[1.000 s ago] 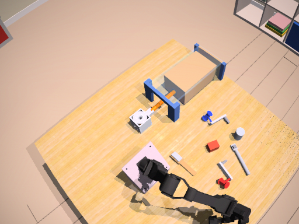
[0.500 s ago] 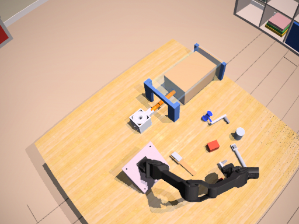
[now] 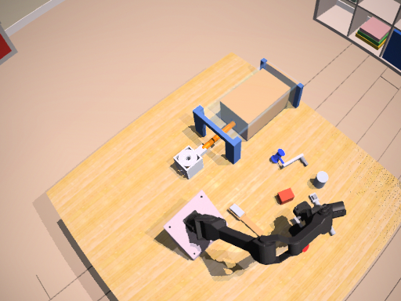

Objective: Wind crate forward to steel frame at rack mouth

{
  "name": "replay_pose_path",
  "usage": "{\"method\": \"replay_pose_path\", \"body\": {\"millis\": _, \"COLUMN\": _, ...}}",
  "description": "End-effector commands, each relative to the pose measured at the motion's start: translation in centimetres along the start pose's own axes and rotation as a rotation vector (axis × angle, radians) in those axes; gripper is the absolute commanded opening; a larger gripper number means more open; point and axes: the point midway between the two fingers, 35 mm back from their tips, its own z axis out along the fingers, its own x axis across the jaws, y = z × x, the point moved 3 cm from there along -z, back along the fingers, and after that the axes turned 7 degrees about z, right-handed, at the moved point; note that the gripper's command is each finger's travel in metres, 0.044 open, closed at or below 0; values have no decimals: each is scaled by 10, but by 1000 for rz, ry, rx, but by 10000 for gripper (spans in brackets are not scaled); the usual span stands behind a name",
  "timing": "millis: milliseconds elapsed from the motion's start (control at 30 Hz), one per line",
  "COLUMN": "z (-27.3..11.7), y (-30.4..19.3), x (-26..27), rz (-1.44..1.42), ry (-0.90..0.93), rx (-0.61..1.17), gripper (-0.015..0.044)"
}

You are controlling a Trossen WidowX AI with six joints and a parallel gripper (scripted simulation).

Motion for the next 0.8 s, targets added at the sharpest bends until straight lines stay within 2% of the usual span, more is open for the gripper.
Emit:
{"method": "replay_pose_path", "body": {"millis": 0, "z": 19, "y": 8, "x": 5, "rz": -19, "ry": 15, "rx": -8, "gripper": 440}}
{"method": "replay_pose_path", "body": {"millis": 133, "z": 33, "y": 9, "x": 7, "rz": -19, "ry": 15, "rx": -7, "gripper": 440}}
{"method": "replay_pose_path", "body": {"millis": 767, "z": 48, "y": 10, "x": 8, "rz": -19, "ry": 15, "rx": -6, "gripper": 440}}
